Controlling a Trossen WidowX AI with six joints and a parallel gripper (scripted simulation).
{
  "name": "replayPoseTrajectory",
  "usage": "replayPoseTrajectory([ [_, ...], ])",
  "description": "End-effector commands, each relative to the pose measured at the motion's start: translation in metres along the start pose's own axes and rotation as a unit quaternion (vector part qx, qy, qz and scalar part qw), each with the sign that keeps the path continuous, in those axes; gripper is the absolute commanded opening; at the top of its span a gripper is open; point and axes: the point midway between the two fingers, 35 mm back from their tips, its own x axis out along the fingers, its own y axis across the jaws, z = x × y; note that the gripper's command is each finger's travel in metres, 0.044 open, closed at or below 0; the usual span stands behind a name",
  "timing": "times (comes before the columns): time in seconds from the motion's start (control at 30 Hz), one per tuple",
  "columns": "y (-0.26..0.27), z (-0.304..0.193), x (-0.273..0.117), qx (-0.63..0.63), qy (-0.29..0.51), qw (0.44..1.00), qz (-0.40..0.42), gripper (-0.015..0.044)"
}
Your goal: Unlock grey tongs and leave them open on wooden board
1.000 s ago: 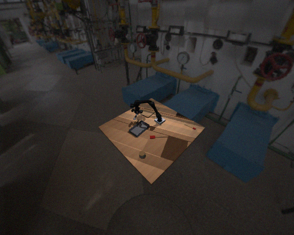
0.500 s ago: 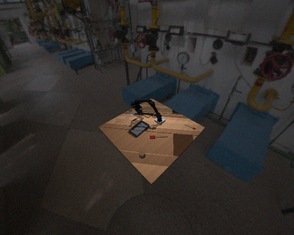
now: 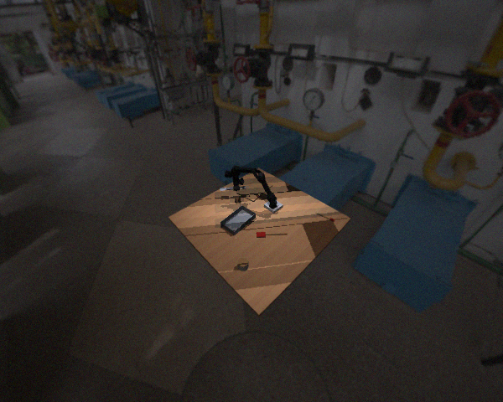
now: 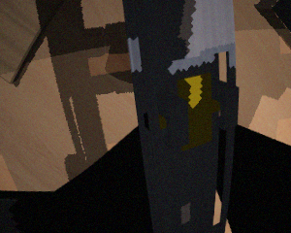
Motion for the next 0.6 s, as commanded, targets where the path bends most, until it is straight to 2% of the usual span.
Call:
replayPoseTrajectory([
  [0.0, 0.007, 0.002, -0.003, 0.050, 0.001, 0.999, 0.003, -0.0150],
  [0.27, 0.013, 0.004, -0.003, 0.041, 0.001, 0.999, 0.004, -0.0150],
  [0.57, 0.063, 0.029, -0.004, -0.027, 0.002, 1.000, 0.008, -0.0150],
])
